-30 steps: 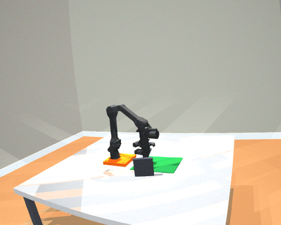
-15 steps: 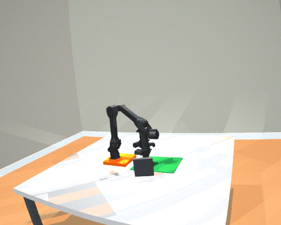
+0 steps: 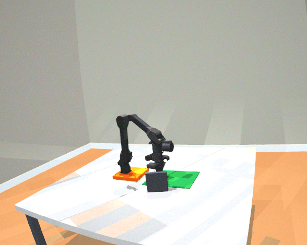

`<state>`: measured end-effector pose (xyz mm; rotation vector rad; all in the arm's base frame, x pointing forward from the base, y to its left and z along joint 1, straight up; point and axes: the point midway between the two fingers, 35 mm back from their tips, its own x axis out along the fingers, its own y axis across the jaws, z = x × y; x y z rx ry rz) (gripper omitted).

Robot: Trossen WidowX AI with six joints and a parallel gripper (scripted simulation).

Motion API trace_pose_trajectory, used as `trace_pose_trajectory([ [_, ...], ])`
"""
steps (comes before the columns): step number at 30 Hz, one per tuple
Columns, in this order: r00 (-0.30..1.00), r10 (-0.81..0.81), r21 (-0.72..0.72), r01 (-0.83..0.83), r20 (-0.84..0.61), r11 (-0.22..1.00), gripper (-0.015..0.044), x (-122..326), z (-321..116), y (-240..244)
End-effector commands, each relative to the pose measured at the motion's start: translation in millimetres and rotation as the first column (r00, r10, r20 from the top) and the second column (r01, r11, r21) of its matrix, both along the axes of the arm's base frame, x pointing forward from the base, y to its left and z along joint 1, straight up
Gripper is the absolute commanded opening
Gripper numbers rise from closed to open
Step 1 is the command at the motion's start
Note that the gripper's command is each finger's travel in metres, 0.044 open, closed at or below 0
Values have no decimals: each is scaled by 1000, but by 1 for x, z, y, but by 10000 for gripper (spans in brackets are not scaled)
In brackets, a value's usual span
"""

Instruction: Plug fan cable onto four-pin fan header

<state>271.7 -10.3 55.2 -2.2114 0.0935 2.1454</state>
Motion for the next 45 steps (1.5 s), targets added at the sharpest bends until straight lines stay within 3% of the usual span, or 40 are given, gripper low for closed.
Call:
trace_pose_trajectory([
  [1,1000,1,6,-1,-1,1000,0,0,-1,1],
  [32,1000,1,6,-1,-1,1000,0,0,-18,1],
  [42,1000,0,-2,0,1,1000,260,1,-15,0],
  [45,1000,0,-2,0,1,1000,260,1,-12,0],
])
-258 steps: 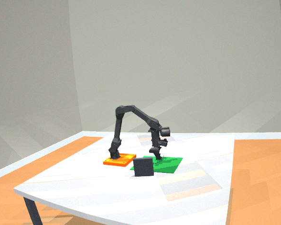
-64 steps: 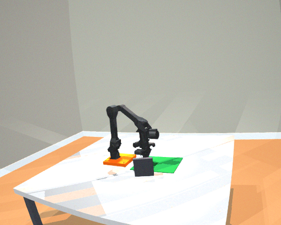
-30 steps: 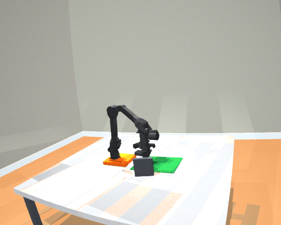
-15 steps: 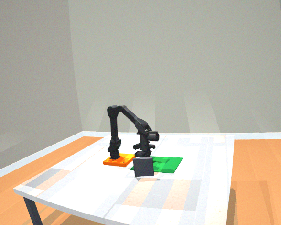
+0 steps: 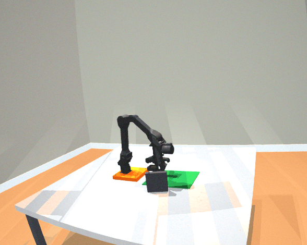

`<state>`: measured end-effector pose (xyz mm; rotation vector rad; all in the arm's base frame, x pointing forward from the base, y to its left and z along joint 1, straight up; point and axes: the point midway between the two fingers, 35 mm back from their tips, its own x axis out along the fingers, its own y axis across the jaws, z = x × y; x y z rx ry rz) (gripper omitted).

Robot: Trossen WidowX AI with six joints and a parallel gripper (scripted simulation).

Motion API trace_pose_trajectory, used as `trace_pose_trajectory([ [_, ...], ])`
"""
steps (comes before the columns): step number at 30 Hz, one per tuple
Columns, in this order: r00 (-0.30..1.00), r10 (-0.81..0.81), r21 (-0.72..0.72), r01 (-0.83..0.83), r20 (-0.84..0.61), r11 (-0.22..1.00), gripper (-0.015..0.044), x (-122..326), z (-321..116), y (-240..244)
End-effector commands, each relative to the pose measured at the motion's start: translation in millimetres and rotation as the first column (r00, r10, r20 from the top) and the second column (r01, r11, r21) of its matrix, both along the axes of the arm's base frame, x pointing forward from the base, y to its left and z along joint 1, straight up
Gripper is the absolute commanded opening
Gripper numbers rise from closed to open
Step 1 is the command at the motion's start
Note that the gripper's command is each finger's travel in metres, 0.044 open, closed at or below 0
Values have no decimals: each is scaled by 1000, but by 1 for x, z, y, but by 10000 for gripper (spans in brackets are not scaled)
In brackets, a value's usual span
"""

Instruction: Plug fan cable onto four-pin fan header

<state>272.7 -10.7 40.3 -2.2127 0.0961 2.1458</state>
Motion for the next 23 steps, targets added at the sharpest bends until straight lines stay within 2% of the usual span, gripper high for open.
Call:
trace_pose_trajectory([
  [1,1000,0,1,0,0,1000,260,1,9,0],
  [5,1000,1,8,-1,-1,1000,260,-1,53,0],
  [12,1000,1,8,-1,-1,1000,260,0,56,0],
  [23,1000,1,13,-1,9,1000,260,101,62,49],
])
